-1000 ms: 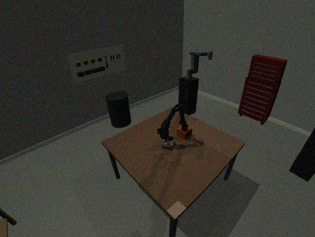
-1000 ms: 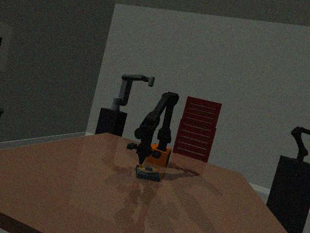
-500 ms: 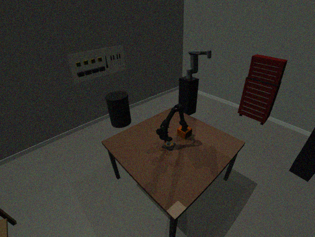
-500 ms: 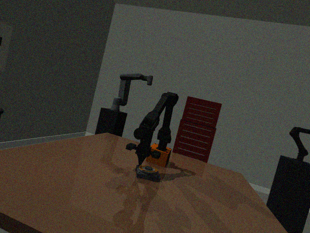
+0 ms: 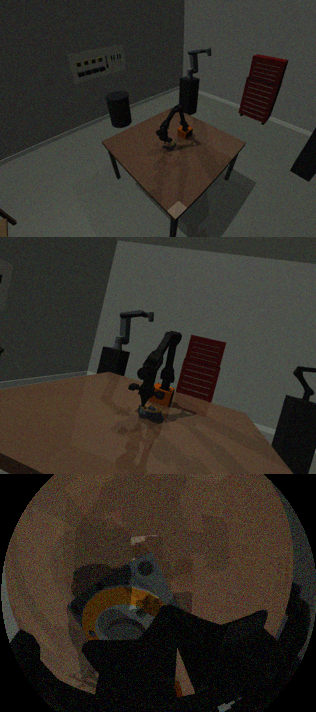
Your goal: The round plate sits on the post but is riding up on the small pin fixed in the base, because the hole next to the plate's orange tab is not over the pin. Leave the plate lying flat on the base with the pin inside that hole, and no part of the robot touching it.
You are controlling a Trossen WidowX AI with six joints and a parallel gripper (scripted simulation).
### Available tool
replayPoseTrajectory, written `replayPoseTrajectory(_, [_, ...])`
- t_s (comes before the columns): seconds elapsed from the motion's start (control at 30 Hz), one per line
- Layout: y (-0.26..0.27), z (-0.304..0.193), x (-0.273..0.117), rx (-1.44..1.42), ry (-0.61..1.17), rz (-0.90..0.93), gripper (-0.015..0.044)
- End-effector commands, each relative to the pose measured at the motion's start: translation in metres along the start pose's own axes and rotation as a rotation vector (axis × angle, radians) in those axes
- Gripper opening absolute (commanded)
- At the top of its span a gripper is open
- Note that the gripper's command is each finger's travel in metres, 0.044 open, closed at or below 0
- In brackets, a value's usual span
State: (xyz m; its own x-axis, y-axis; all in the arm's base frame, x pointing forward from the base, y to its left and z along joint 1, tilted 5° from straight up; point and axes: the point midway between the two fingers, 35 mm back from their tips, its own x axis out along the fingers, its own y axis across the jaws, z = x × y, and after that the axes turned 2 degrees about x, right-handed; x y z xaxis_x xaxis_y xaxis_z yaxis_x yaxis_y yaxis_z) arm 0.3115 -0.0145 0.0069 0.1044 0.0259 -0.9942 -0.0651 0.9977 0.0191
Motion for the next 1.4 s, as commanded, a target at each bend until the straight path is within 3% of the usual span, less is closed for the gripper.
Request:
replayPoseTrajectory(0.0, [0.005,0.007,-0.001,0.002,-0.002,0.004,0.0000])
replayPoseTrajectory(1.37, [0.048,0.022,-0.006,0.002,-0.004,0.008,0.0000])
